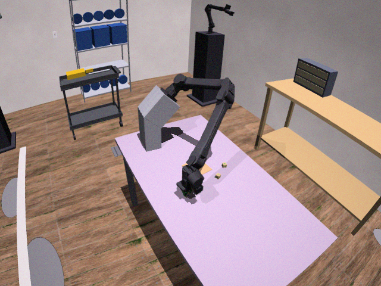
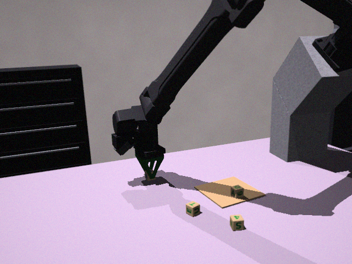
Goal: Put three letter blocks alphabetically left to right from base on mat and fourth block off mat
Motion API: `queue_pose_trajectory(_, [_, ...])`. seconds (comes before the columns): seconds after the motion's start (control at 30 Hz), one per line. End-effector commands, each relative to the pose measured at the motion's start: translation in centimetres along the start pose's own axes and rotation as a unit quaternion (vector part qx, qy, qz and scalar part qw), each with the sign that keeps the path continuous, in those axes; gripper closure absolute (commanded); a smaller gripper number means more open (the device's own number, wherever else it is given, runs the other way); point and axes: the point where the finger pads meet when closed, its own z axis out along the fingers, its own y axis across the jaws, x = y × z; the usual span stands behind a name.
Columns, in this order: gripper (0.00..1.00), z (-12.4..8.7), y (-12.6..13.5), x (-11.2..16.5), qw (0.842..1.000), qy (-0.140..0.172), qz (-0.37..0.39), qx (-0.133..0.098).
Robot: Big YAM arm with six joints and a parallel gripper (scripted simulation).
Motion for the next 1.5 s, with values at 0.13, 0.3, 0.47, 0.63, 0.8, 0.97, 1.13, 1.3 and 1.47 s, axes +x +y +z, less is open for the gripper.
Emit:
queue_pose_trajectory(0.13, [0.79, 1.0, 0.1, -0.2, 1.000, 0.000, -0.006, 0.000])
queue_pose_trajectory(0.3, [0.79, 1.0, 0.1, -0.2, 1.000, 0.000, -0.006, 0.000])
queue_pose_trajectory(0.47, [0.79, 1.0, 0.1, -0.2, 1.000, 0.000, -0.006, 0.000])
queue_pose_trajectory(0.63, [0.79, 1.0, 0.1, -0.2, 1.000, 0.000, -0.006, 0.000])
queue_pose_trajectory(0.8, [0.79, 1.0, 0.1, -0.2, 1.000, 0.000, -0.006, 0.000])
queue_pose_trajectory(0.97, [0.79, 1.0, 0.1, -0.2, 1.000, 0.000, -0.006, 0.000])
queue_pose_trajectory(1.13, [0.79, 0.1, -0.6, 0.9, 1.000, 0.007, 0.004, 0.000])
queue_pose_trajectory(1.3, [0.79, -4.6, -0.6, -1.1, 1.000, -0.015, 0.001, 0.003])
queue_pose_trajectory(1.47, [0.79, -7.6, -0.5, -1.0, 1.000, -0.016, 0.001, 0.003])
